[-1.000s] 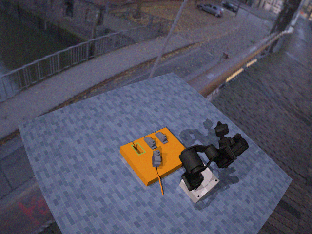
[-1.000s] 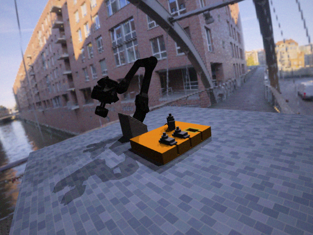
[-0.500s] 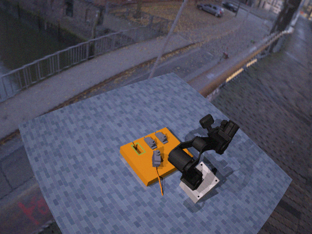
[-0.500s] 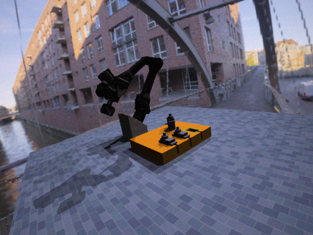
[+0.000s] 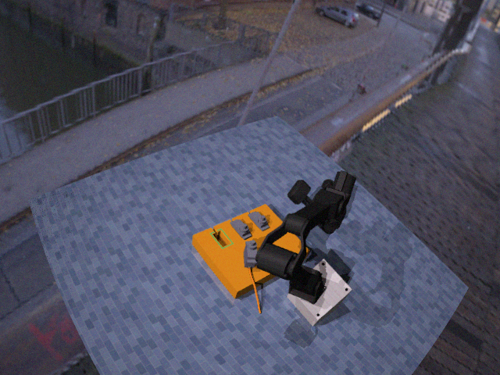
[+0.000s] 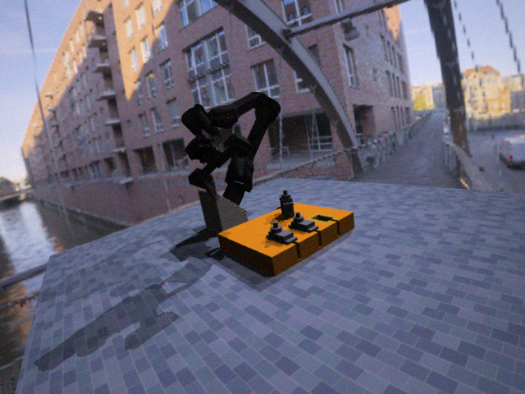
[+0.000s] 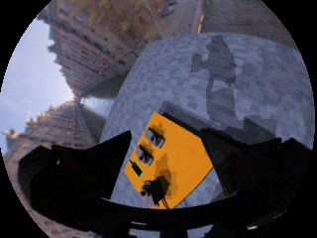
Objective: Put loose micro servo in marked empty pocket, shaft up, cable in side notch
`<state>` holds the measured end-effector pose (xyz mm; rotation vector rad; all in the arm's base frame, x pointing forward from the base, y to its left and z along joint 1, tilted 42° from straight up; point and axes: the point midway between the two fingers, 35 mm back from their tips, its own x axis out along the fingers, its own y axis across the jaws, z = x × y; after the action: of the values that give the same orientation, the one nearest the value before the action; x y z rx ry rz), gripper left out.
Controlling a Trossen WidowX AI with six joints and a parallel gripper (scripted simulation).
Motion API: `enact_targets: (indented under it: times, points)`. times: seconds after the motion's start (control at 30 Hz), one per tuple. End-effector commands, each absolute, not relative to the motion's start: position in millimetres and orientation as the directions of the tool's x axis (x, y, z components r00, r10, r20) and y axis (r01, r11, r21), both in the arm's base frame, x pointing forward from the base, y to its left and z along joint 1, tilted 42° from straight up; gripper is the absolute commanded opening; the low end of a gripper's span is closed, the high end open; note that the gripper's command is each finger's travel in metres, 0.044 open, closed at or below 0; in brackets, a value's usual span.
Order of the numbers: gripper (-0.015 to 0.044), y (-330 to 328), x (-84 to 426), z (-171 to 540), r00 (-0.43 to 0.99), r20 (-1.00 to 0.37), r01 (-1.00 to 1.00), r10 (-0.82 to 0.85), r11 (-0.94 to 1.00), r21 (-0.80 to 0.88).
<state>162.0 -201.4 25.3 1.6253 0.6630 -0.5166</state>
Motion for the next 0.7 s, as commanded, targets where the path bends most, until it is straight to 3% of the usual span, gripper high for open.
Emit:
enact_targets:
  times: [0.0,0.67]
  points:
    - [0.0440,-187,174,35,0.697,-0.686,0.705,0.210,-0.024,0.709]
    - [0.0440,-75,197,100,0.320,-0.744,0.709,0.586,0.373,0.598]
